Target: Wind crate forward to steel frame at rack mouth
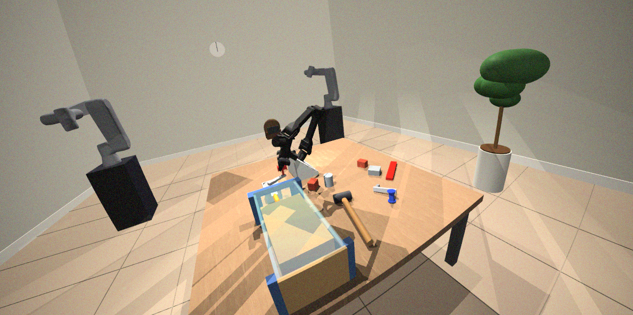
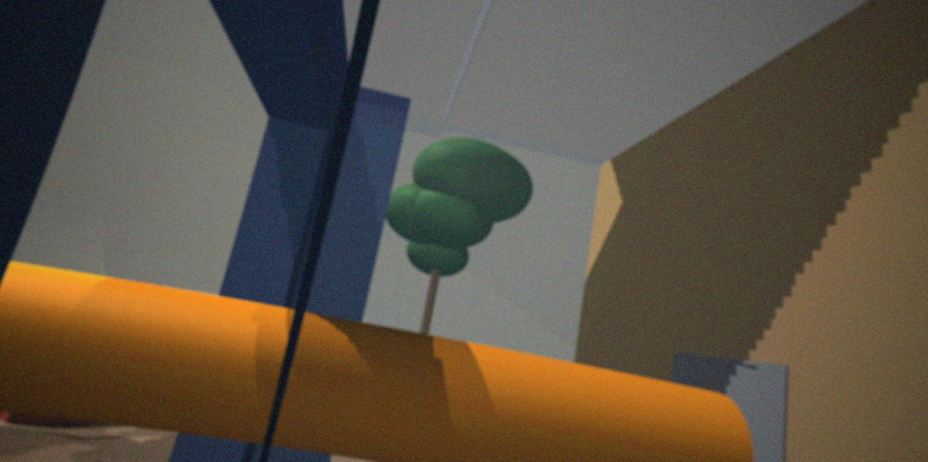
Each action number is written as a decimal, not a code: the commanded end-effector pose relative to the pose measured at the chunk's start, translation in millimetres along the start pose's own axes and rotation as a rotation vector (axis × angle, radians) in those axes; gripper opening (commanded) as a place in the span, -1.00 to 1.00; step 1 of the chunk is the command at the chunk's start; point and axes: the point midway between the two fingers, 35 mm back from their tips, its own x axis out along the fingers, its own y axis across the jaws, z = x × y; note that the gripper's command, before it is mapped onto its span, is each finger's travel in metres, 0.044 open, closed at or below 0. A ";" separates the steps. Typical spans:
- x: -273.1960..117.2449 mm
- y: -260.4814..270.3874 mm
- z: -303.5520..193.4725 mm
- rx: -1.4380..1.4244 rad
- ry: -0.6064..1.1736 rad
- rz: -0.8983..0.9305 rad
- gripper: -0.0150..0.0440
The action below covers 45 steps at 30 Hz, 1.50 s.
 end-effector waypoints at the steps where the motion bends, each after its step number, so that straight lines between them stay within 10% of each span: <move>1: 4.6 9.2 -4.9 0.003 0.016 0.023 -0.49; 45: 19.2 37.6 -40.5 0.004 0.019 0.024 -0.49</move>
